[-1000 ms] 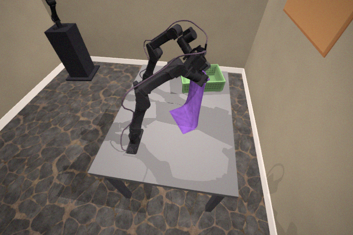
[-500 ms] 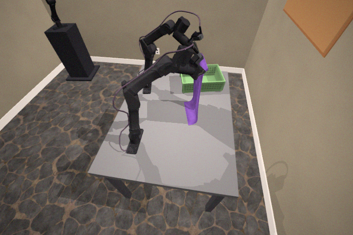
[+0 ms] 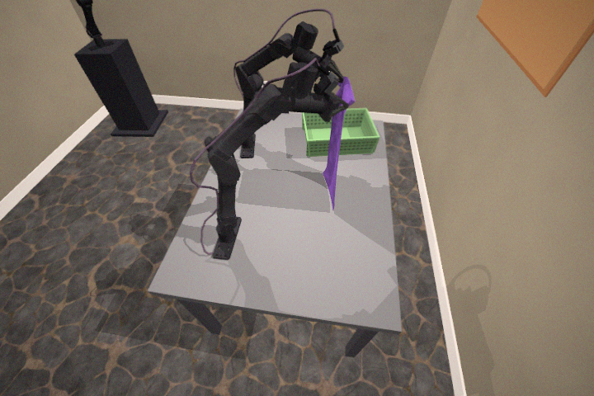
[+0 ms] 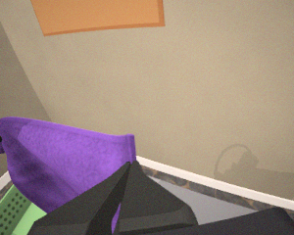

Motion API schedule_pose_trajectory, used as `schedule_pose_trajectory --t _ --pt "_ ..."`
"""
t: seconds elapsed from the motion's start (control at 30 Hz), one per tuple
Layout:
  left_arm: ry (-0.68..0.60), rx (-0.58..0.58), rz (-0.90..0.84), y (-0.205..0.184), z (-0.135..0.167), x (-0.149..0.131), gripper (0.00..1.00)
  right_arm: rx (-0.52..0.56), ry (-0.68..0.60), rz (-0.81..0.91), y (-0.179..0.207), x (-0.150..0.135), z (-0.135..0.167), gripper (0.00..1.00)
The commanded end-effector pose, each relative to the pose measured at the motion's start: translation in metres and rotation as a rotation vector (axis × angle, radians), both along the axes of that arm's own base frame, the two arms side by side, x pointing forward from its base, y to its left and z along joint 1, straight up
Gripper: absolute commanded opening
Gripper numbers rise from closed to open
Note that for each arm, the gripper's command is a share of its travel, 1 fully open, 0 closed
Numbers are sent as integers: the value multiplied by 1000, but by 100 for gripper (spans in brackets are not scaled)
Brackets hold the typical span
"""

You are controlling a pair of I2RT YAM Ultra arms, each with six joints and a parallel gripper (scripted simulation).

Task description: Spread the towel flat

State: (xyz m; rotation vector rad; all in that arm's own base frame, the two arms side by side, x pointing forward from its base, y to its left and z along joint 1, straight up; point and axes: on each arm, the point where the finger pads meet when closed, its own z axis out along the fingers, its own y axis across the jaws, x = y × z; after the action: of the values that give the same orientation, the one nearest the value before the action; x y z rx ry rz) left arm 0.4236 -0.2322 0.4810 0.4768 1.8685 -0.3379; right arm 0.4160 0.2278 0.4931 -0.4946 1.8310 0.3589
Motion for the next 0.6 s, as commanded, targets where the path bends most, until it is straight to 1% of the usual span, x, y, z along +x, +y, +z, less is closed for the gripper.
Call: schedule_pose_trajectory --t 0.0,0.1,0.2,0.3,0.4,0.57 --pt "-73 -34 12 5 26 7 0 2 6 -34 -3 -2 8 0" --pt "-49 -23 15 6 20 5 0 2 6 -45 -8 0 8 0" --pt "-53 -24 16 6 21 6 0 2 4 -42 -6 -1 9 0" --pt "-74 -35 16 9 31 1 0 0 3 -41 -6 -1 9 0" --pt "-77 -37 16 9 31 1 0 6 -7 -41 -8 -5 14 0" --pt "-77 -36 17 9 31 1 0 6 -7 -41 -8 -5 14 0"
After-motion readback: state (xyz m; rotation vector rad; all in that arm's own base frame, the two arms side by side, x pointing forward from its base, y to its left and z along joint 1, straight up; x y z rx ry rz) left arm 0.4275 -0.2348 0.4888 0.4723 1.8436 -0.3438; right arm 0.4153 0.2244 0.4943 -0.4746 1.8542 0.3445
